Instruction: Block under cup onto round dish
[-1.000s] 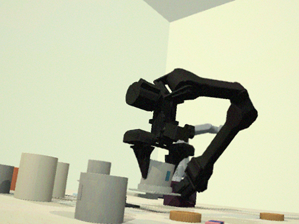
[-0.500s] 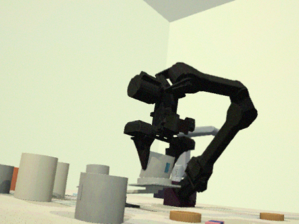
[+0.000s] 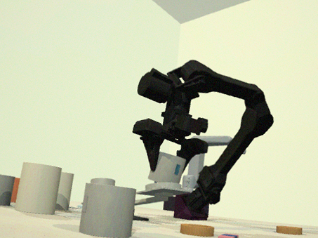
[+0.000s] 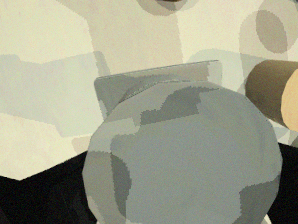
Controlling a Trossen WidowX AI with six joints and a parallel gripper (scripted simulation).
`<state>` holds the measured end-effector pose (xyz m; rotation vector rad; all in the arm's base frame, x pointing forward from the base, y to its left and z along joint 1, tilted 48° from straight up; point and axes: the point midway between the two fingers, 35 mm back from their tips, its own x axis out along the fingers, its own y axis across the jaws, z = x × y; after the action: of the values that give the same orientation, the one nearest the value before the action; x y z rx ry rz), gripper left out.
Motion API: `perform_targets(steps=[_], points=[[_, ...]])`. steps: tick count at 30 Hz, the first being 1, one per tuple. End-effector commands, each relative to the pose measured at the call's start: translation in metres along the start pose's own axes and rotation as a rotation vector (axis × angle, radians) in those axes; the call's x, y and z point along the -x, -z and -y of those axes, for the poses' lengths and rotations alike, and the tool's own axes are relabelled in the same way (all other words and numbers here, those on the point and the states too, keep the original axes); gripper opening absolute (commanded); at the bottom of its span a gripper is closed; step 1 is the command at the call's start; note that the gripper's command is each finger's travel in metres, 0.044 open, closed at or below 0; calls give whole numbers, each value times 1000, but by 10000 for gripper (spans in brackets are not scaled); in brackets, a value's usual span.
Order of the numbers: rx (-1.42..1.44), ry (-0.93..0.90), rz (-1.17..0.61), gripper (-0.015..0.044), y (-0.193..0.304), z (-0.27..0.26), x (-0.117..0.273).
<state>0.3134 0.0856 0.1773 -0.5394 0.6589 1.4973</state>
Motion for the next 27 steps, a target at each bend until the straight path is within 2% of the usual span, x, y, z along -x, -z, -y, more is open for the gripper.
perform_targets(steps=[1, 27], points=[[16, 32, 18, 0, -6, 4, 11], [-13, 88, 13, 0, -5, 2, 44]])
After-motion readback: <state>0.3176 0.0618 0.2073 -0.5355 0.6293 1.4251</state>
